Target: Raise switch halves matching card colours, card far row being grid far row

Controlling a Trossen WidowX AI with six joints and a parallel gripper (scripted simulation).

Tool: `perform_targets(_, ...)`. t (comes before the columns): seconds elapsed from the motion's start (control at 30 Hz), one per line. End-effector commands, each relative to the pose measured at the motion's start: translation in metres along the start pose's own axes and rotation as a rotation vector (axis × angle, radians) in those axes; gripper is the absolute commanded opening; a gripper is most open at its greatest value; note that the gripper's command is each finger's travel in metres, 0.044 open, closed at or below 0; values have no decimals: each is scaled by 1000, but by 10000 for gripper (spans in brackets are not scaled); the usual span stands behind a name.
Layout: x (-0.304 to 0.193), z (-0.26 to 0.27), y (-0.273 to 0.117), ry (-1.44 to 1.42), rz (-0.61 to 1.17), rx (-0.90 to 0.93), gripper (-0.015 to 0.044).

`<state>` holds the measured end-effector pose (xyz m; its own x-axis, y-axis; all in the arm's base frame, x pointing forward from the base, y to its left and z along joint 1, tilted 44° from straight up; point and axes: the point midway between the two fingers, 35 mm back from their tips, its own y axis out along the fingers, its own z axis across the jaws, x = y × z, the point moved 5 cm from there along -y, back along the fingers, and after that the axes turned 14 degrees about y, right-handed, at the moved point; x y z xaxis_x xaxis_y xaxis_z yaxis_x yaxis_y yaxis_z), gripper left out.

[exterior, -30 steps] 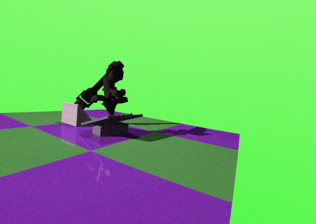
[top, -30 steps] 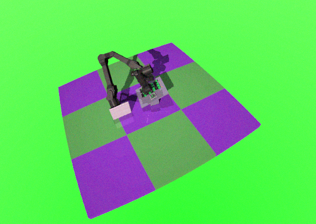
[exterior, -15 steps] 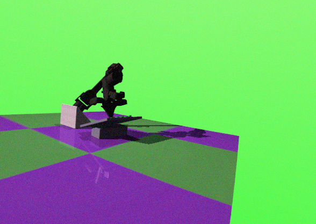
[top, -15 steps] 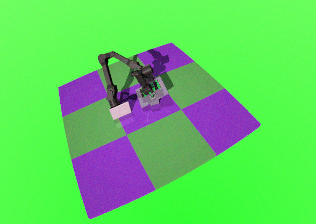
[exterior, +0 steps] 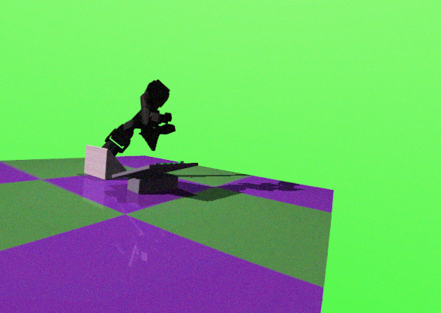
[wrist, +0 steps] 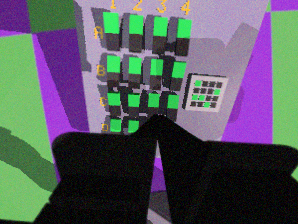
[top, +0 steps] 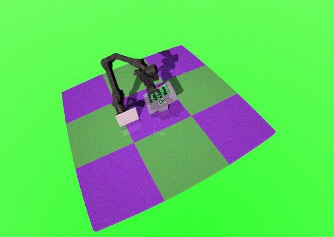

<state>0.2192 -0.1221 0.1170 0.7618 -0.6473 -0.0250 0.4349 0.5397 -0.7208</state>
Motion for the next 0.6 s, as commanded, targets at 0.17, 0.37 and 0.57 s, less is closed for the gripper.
perform_targets(0.17,6,16,-16,-7,3,0,0)
perform_targets(0.37,6,16,-16,-7,3,0,0)
perform_targets(0.57,6,16,-16,-7,3,0,0)
